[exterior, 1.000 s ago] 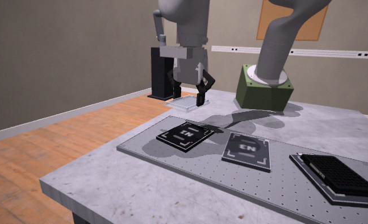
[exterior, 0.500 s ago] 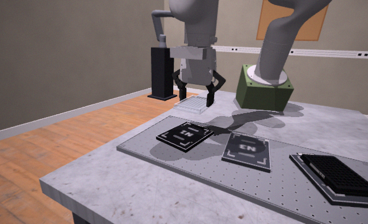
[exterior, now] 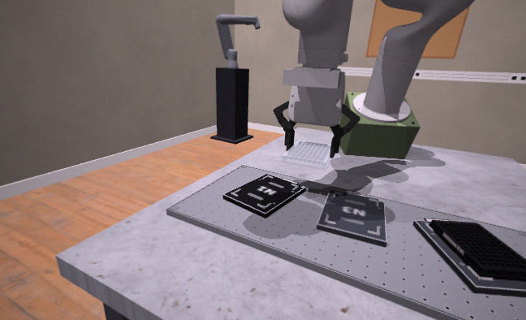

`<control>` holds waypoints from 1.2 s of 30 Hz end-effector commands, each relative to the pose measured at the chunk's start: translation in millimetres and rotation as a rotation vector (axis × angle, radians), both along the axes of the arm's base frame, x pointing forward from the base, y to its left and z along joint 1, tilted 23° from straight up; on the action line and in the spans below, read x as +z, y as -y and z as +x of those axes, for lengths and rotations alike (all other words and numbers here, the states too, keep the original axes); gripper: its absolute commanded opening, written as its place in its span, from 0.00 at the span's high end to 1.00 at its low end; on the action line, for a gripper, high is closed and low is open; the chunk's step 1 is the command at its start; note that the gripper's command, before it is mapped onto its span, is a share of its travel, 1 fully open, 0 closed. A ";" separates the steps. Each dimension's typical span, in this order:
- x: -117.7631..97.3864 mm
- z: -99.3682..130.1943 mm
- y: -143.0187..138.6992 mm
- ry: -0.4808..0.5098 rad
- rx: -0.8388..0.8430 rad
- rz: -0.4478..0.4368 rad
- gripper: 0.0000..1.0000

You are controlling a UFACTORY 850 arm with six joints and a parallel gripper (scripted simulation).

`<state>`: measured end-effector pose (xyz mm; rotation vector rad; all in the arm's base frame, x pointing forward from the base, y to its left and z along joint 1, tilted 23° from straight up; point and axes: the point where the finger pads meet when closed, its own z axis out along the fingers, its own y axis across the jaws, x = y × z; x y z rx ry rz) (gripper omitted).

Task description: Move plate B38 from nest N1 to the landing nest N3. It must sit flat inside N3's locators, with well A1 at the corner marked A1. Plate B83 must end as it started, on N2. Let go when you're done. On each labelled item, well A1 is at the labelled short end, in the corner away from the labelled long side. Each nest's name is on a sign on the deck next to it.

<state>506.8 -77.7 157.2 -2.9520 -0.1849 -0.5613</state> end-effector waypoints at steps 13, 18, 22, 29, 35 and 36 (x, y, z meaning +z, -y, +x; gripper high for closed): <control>9.0 -8.0 -70.9 0.008 -0.001 -0.002 1.00; 10.6 -9.8 -85.7 0.008 -0.001 -0.002 1.00; 12.4 -11.7 -101.0 0.008 -0.001 -0.001 1.00; 12.4 -11.7 -101.0 0.008 -0.001 -0.001 1.00; 12.4 -11.7 -101.0 0.008 -0.001 -0.001 1.00; 12.4 -11.7 -101.0 0.008 -0.001 -0.001 1.00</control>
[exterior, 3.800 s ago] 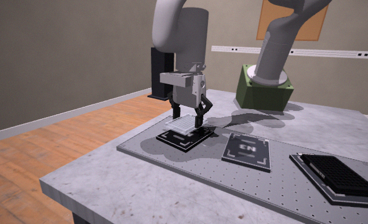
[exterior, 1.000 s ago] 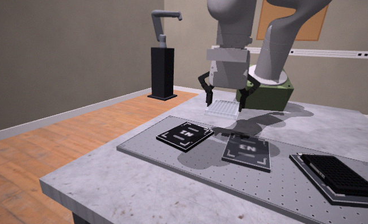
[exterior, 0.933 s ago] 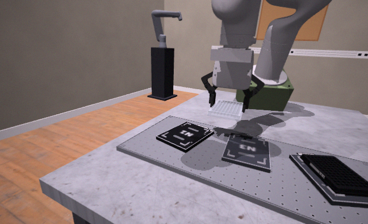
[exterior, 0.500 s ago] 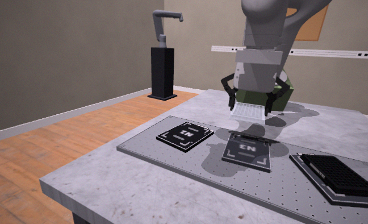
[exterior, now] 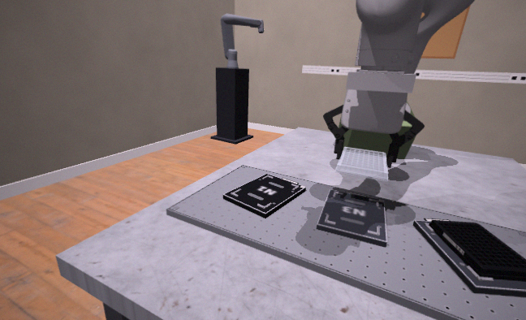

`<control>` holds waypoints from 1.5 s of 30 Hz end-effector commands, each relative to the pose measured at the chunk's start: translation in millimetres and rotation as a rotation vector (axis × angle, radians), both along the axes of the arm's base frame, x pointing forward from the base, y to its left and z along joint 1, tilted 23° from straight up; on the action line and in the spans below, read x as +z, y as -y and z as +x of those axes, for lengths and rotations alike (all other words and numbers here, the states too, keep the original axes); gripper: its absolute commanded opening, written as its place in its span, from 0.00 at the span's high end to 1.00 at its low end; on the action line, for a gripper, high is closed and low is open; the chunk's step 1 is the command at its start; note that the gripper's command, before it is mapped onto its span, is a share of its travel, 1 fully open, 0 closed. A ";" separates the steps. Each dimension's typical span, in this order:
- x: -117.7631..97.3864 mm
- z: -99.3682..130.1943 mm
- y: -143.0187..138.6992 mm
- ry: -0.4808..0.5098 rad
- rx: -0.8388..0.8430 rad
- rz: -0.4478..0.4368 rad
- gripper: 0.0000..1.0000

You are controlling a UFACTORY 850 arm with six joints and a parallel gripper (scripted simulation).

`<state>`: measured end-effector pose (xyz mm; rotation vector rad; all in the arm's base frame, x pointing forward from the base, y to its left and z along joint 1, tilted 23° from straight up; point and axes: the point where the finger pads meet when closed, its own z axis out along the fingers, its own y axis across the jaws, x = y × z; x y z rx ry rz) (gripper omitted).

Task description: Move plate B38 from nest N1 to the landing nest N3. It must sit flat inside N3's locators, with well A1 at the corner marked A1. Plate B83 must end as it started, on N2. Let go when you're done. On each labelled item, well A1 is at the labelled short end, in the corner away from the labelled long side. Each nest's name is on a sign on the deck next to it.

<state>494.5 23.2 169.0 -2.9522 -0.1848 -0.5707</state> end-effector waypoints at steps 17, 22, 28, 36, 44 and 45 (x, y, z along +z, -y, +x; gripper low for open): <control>-10.1 4.8 -1.8 0.002 0.000 0.000 1.00; -17.8 7.8 -3.1 0.002 0.000 0.000 1.00; -27.0 11.4 -4.5 0.002 0.000 0.000 1.00; -36.2 15.0 -6.0 0.002 0.000 0.000 1.00; -48.5 19.8 -8.0 0.002 0.000 0.000 1.00; -50.0 20.4 -8.3 0.002 0.000 0.000 1.00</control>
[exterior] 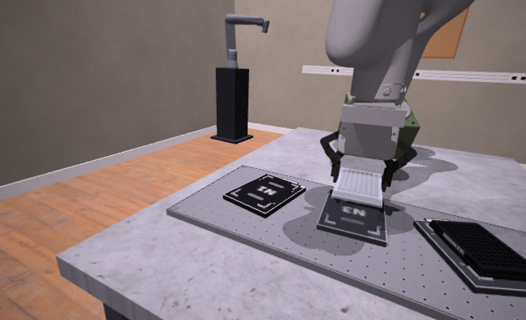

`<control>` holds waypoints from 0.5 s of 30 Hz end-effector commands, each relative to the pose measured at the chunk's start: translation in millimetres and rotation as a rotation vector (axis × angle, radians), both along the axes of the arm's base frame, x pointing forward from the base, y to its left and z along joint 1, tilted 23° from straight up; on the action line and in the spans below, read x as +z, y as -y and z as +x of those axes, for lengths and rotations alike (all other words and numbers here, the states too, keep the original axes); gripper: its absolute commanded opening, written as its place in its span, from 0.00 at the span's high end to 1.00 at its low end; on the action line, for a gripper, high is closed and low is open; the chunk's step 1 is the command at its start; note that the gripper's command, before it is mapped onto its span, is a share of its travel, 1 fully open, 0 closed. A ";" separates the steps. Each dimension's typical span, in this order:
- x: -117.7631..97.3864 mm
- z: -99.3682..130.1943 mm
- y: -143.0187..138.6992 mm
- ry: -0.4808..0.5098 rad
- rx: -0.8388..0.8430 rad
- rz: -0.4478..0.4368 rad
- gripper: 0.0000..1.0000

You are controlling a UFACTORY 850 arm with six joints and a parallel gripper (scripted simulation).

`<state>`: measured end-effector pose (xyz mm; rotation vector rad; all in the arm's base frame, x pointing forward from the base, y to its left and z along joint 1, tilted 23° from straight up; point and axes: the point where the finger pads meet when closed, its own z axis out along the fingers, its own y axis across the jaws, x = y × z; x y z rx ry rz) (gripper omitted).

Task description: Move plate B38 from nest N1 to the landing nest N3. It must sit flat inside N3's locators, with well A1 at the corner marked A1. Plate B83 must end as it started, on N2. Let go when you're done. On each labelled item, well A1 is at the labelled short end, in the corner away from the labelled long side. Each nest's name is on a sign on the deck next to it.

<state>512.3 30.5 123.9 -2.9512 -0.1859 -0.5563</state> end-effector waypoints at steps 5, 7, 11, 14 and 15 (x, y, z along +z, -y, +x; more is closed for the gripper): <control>-9.5 4.5 -1.7 0.011 -0.002 -0.003 1.00; -12.6 5.7 -2.2 0.011 -0.002 -0.003 1.00; -18.7 8.1 -3.1 0.011 -0.002 -0.003 1.00; -23.3 9.9 -3.9 0.011 -0.002 -0.003 1.00; -24.9 10.5 -4.1 0.011 -0.002 -0.003 1.00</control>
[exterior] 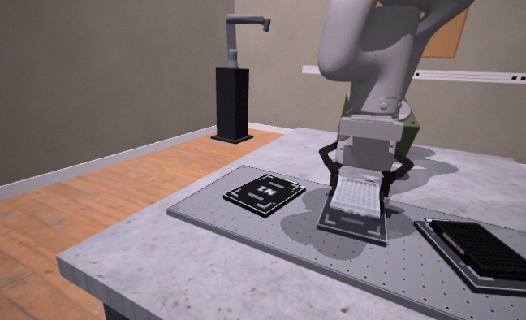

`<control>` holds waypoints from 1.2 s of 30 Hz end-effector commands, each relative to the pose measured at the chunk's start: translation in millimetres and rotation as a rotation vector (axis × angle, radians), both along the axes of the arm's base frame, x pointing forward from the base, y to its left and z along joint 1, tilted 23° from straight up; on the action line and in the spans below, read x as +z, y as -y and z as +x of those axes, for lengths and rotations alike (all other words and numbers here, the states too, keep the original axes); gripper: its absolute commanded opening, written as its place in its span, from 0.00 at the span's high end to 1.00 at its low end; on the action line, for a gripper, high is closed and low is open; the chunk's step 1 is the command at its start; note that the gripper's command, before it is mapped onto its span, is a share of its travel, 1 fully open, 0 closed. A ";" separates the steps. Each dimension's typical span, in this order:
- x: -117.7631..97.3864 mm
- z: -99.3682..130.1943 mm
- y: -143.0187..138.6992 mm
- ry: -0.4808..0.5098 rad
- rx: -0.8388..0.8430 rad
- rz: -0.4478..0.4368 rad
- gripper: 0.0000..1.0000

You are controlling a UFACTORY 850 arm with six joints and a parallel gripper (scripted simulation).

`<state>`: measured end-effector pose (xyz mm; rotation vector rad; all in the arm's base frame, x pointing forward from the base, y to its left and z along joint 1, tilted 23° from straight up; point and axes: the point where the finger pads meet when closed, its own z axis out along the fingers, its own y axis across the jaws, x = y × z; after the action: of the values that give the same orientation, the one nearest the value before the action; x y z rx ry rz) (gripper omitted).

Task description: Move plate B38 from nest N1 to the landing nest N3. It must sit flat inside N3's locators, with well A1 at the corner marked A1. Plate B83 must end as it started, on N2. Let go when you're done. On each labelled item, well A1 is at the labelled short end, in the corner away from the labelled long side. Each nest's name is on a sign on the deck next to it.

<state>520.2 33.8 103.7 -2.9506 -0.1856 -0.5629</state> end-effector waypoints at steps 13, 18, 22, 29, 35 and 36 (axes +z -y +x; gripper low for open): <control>-14.3 6.4 -2.4 0.007 -0.001 -0.002 1.00; -14.3 6.4 -2.4 0.007 -0.001 -0.002 1.00; -14.3 6.4 -2.4 0.007 -0.001 -0.002 1.00; -15.0 6.6 -2.5 0.007 -0.001 -0.002 1.00; -18.7 8.1 -3.1 0.007 -0.001 -0.002 1.00; -19.3 8.3 -3.2 0.007 -0.001 -0.002 1.00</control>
<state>527.2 36.8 85.7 -2.9519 -0.1850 -0.5705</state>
